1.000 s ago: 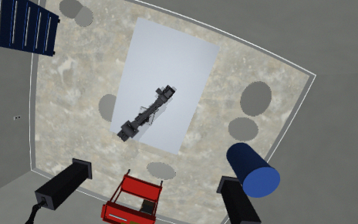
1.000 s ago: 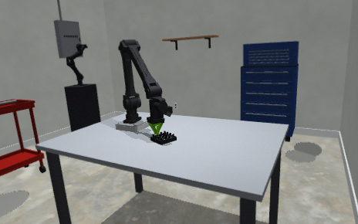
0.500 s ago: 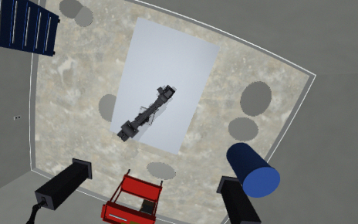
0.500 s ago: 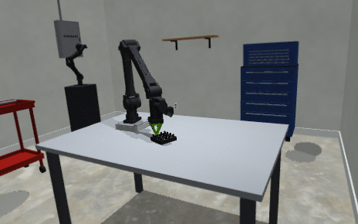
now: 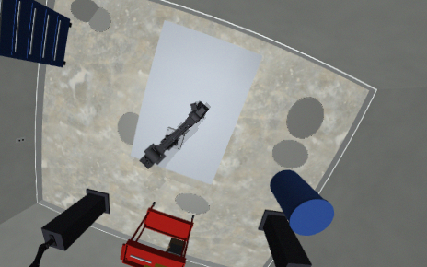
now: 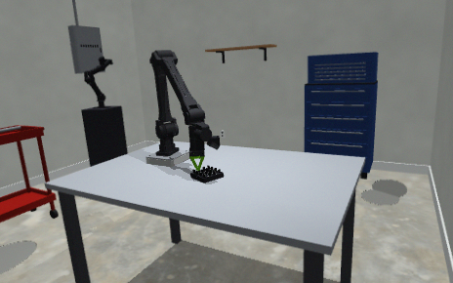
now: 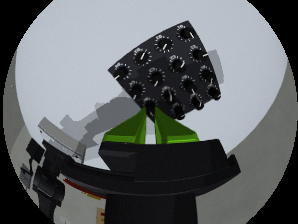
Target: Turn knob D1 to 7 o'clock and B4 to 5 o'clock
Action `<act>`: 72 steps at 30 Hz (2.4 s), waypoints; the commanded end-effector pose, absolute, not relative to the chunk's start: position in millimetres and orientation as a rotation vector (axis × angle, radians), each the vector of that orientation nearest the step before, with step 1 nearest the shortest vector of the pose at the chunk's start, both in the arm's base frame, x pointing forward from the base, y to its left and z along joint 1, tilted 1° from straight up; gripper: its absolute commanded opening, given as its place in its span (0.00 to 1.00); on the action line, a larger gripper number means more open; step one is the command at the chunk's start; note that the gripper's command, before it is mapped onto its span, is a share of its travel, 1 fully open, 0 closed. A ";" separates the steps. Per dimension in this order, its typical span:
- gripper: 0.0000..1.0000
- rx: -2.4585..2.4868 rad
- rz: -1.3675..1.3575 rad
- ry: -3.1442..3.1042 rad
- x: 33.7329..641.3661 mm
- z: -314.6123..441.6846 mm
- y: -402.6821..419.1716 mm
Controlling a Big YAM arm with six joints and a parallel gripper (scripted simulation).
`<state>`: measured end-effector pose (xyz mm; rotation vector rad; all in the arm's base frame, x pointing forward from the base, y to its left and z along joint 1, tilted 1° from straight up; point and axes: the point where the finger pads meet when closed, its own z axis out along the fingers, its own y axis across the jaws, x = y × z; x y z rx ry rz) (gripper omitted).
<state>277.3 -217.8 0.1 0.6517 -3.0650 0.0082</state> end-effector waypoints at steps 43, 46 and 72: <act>0.09 -0.797 0.048 -3.076 290.2 6.7 -230.5; 0.09 -0.848 0.047 -3.063 290.0 6.7 -230.8; 0.09 -0.967 0.045 -3.028 289.1 6.7 -231.8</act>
